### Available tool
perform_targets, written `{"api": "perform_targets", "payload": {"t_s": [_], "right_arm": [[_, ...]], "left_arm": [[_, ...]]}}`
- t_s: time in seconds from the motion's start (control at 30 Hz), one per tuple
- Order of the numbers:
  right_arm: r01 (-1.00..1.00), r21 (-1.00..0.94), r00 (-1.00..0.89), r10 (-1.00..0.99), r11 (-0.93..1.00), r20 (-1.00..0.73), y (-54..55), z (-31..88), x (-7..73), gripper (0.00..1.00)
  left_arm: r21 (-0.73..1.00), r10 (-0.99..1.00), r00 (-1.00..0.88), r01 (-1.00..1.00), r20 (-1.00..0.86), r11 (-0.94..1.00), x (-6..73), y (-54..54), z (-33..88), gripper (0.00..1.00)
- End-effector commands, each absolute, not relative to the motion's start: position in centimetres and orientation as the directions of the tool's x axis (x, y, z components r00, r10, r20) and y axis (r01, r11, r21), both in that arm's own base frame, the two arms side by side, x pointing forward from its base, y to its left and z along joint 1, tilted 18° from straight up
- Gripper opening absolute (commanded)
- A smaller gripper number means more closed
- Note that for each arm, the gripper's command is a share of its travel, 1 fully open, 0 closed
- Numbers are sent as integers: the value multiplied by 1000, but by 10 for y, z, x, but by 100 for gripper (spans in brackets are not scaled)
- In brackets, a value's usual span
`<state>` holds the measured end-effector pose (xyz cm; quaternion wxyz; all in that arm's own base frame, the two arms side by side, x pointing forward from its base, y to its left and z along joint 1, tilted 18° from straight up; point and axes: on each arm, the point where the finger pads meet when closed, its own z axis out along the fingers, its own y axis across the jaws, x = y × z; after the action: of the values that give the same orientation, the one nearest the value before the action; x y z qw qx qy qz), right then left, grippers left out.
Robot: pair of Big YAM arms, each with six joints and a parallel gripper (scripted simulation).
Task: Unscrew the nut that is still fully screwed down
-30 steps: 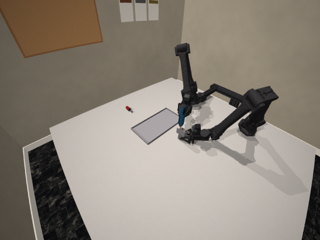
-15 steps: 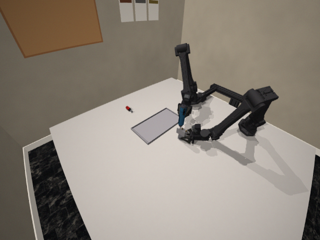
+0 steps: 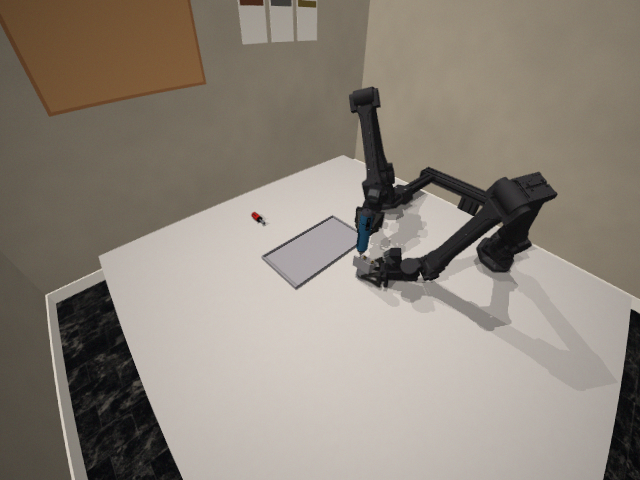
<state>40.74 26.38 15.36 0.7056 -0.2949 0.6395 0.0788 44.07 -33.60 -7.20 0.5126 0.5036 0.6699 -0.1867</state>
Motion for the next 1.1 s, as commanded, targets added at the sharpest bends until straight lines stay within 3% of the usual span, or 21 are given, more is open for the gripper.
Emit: {"api": "perform_targets", "payload": {"t_s": [0.0,1.07], "right_arm": [[-472,-316,214,-240,823,-947,263,168,410,42],[-470,-314,231,-229,825,-946,267,175,414,42]], "left_arm": [[277,475,48,862,-879,424,446,-340,-66,59],[277,475,48,862,-879,424,446,-340,-66,59]]}}
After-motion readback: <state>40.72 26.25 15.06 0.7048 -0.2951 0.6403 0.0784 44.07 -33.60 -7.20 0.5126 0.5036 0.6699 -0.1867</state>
